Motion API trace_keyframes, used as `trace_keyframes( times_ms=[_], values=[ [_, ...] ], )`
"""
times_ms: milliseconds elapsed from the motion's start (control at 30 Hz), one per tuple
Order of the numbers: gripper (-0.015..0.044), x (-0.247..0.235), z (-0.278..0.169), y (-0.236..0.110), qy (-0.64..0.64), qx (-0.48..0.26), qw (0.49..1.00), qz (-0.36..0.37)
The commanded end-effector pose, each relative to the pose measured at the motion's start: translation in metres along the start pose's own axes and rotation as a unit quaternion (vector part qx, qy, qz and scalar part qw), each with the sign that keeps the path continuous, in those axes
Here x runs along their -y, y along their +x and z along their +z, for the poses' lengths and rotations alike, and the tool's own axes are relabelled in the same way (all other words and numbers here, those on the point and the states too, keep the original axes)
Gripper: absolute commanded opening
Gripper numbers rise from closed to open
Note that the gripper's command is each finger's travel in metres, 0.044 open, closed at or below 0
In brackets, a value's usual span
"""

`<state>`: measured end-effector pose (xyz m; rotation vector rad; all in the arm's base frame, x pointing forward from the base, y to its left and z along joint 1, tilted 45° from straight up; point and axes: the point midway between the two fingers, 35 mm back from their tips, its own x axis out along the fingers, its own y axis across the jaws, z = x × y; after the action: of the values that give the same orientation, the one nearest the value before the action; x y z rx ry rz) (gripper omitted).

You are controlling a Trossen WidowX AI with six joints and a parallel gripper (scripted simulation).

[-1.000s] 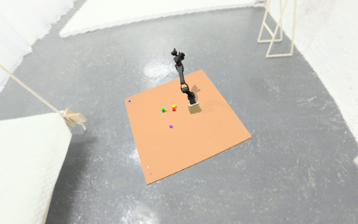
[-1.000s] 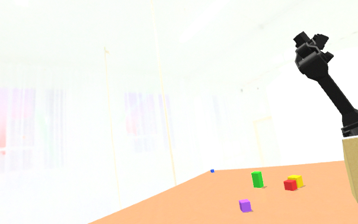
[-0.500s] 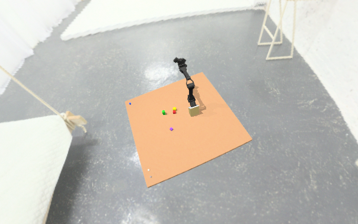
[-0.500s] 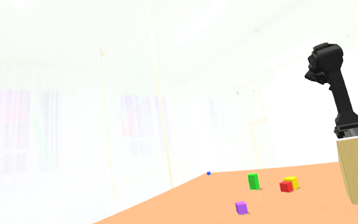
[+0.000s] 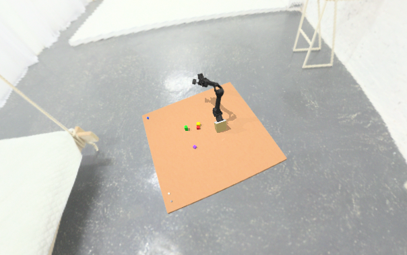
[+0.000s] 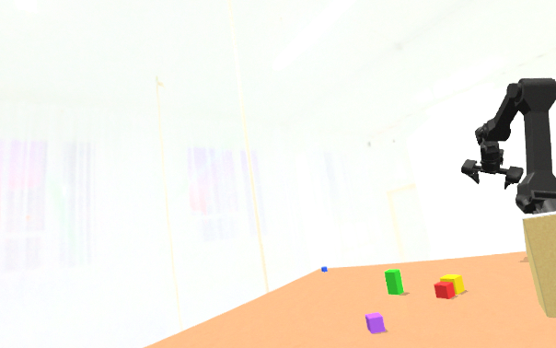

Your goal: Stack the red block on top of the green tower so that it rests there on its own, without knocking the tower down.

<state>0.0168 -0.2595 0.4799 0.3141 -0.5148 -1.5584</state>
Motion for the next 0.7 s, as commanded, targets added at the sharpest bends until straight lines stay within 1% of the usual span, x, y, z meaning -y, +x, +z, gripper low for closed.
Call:
trace_keyframes(
  times_ms=[0,200,333,500,667],
  values=[
    [0.044,-0.008,-0.052,0.017,-0.07,-0.077,0.995,0.004],
    [0.044,-0.025,-0.119,0.022,-0.17,-0.169,0.97,0.033],
    [0.044,-0.032,-0.168,0.018,-0.258,-0.229,0.937,0.052],
    [0.044,-0.038,-0.228,0.003,-0.373,-0.292,0.877,0.087],
    [0.044,-0.041,-0.282,-0.02,-0.49,-0.339,0.792,0.132]
  ],
)
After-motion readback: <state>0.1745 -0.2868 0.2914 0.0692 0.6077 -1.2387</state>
